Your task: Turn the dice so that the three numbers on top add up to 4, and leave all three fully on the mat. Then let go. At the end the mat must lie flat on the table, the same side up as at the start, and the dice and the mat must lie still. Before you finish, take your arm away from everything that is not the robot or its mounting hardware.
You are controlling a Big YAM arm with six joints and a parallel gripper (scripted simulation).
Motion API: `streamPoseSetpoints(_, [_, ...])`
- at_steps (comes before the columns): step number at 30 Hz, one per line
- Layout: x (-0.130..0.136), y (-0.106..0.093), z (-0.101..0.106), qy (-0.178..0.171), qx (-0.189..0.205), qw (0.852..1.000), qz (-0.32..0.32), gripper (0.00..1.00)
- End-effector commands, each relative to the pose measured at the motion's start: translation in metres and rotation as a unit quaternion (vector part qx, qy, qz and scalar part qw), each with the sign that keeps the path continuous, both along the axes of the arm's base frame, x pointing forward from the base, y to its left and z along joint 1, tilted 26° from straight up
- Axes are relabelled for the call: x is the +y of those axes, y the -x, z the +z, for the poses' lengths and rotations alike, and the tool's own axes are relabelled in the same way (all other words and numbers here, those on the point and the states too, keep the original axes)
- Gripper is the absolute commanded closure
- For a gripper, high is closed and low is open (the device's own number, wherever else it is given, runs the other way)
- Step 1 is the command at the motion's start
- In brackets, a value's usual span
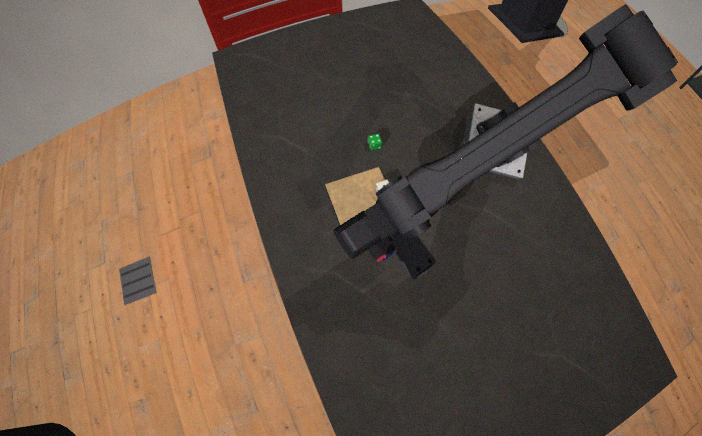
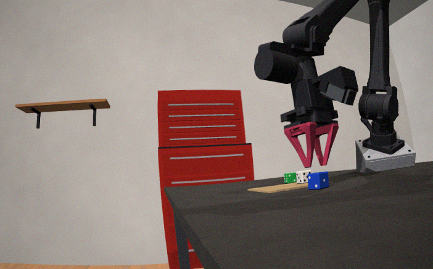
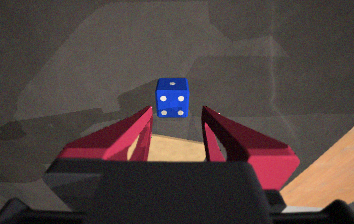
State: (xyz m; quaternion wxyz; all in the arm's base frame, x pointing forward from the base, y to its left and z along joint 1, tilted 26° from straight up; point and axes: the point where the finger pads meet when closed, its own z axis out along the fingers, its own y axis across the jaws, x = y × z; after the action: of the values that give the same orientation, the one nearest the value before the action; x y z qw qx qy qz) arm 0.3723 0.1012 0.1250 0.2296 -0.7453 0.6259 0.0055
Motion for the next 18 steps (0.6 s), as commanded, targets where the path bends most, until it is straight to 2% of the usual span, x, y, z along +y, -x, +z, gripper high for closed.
streamPoseSetpoints(1, [0.0011,0.0008,-0.0039,0.000,0.002,1.000,-0.002,0.55])
streamPoseSetpoints(18, [0.0006,0.0009,-0.0010,0.000,-0.002,1.000,-0.003,0.55])
